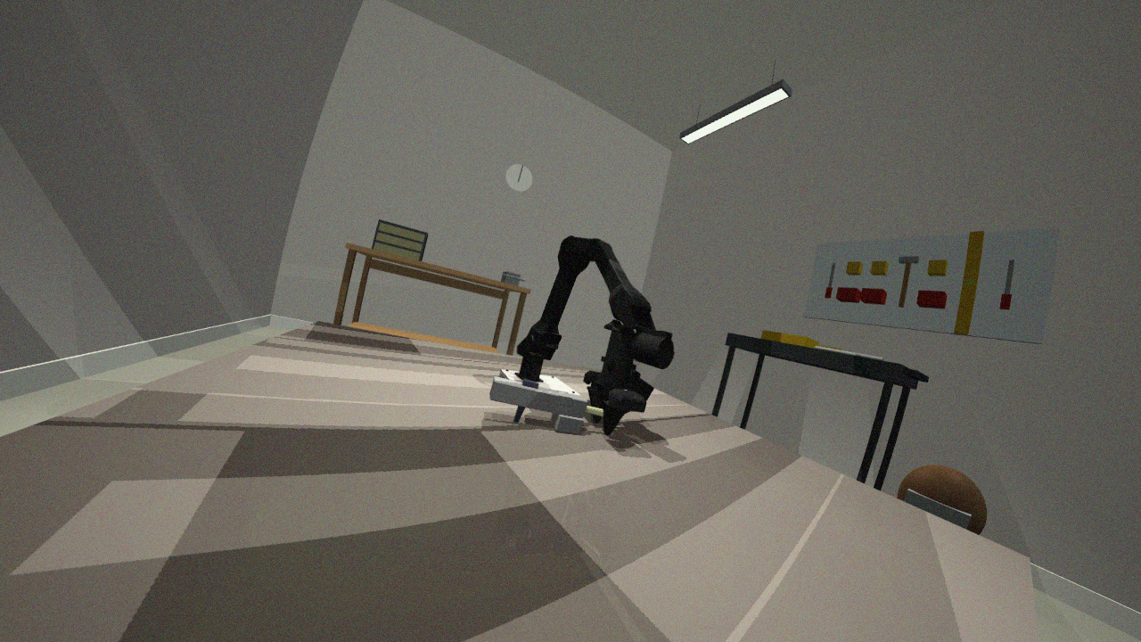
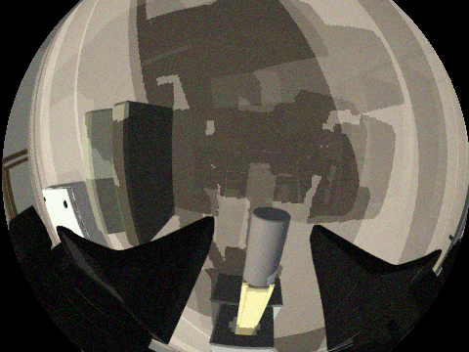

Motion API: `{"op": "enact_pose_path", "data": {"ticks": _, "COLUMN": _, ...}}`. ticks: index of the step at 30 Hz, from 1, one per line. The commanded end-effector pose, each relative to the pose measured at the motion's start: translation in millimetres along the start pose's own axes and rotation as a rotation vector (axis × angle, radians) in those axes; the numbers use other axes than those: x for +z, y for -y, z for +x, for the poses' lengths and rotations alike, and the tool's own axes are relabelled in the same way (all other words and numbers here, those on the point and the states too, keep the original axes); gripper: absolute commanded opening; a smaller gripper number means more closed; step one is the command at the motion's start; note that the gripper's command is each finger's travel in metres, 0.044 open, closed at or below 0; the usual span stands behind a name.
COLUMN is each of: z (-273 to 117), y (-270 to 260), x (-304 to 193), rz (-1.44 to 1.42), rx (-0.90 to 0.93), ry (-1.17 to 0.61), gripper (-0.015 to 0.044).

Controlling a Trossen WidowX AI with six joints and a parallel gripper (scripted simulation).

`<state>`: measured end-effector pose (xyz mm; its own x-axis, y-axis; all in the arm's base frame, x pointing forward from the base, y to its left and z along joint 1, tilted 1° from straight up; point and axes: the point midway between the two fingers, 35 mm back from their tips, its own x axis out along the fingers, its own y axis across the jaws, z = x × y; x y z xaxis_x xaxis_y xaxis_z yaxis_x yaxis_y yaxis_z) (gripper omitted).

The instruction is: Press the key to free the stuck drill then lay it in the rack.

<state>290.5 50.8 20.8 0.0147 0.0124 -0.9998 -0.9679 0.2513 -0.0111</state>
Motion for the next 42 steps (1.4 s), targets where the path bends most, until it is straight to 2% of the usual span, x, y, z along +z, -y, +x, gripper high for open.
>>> {"op": "enact_pose_path", "data": {"ticks": 1, "z": -0.1, "y": 0.0, "x": 0.2, "rz": 0.0, "rx": 0.0, "ry": 0.0, "gripper": 0.0177}}
{"op": "enact_pose_path", "data": {"ticks": 6, "z": -0.1, "y": 0.0, "x": 0.2, "rz": 0.0, "rx": 0.0, "ry": 0.0, "gripper": 0.0046}}
{"op": "enact_pose_path", "data": {"ticks": 13, "z": -0.1, "y": 0.0, "x": 0.2, "rz": 0.0, "rx": 0.0, "ry": 0.0, "gripper": 0.0}}
{"op": "enact_pose_path", "data": {"ticks": 42, "z": -1.6, "y": -2.1, "x": 14.4, "rz": -0.003, "rx": 0.003, "ry": 0.0, "gripper": 0.0}}
